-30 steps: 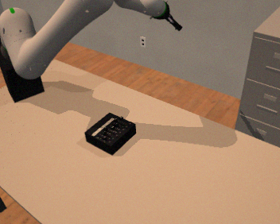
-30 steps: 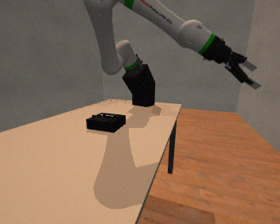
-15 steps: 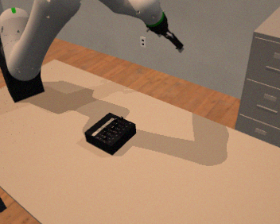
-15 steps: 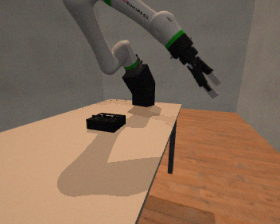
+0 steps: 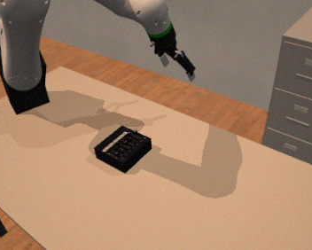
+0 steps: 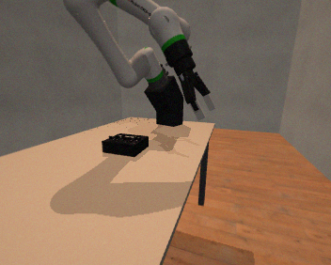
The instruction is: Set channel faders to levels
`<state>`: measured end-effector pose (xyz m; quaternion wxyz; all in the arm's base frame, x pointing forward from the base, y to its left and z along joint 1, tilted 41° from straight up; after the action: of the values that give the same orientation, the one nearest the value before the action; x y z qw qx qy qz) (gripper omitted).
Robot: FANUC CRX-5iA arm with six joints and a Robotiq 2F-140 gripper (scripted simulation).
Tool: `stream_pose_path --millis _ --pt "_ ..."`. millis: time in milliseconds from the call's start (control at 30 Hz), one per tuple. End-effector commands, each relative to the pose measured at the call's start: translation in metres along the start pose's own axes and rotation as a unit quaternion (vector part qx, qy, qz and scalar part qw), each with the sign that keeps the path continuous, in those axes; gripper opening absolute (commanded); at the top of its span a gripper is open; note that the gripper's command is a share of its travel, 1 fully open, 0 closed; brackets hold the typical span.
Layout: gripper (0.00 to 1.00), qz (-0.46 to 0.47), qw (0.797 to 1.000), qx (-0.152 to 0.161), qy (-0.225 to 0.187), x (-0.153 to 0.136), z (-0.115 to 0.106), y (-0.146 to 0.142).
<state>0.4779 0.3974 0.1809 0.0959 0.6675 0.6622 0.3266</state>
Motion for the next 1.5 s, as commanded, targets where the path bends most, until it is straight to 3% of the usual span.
stream_pose_path --millis 0,33,67,133,167,233,267,300,333,400,433,500,567,800,933,1467 --pt "1.00 -0.014 0.999 -0.006 -0.031 -0.040 -0.022 0.017" --pt "1.00 -0.014 0.999 -0.006 -0.031 -0.040 -0.022 0.017" --pt "1.00 -0.026 0.998 -0.015 -0.059 -0.073 -0.038 0.027" --pt "1.00 -0.026 0.998 -0.015 -0.059 -0.074 -0.038 0.027" --pt "1.00 -0.036 0.995 -0.023 -0.085 -0.105 -0.054 0.036" --pt "1.00 -0.036 0.995 -0.023 -0.085 -0.105 -0.054 0.036" --pt "1.00 -0.045 0.993 -0.028 -0.110 -0.135 -0.070 0.042" --pt "1.00 -0.045 0.993 -0.028 -0.110 -0.135 -0.070 0.042" --pt "1.00 -0.053 0.989 -0.032 -0.132 -0.161 -0.085 0.046" --pt "1.00 -0.053 0.989 -0.032 -0.132 -0.161 -0.085 0.046" --pt "1.00 -0.060 0.986 -0.035 -0.153 -0.185 -0.098 0.048" --pt "1.00 -0.060 0.986 -0.035 -0.153 -0.185 -0.098 0.048" --pt "1.00 -0.070 0.979 -0.037 -0.188 -0.226 -0.122 0.050" --pt "1.00 -0.083 0.967 -0.036 -0.240 -0.284 -0.158 0.048" --pt "1.00 -0.086 0.964 -0.035 -0.251 -0.296 -0.167 0.046" --pt "1.00 -0.093 0.963 -0.033 -0.251 -0.297 -0.166 0.047"
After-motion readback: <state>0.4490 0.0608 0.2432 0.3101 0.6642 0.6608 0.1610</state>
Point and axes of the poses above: the point where the finger pads meet when closed, its own z axis out along the fingers, its own y axis across the jaws, x = y × z, the point moved 3 cm from there along -z, back along the fingers, and after that the axes turned 1 degree about z, right-handed, at the moved point
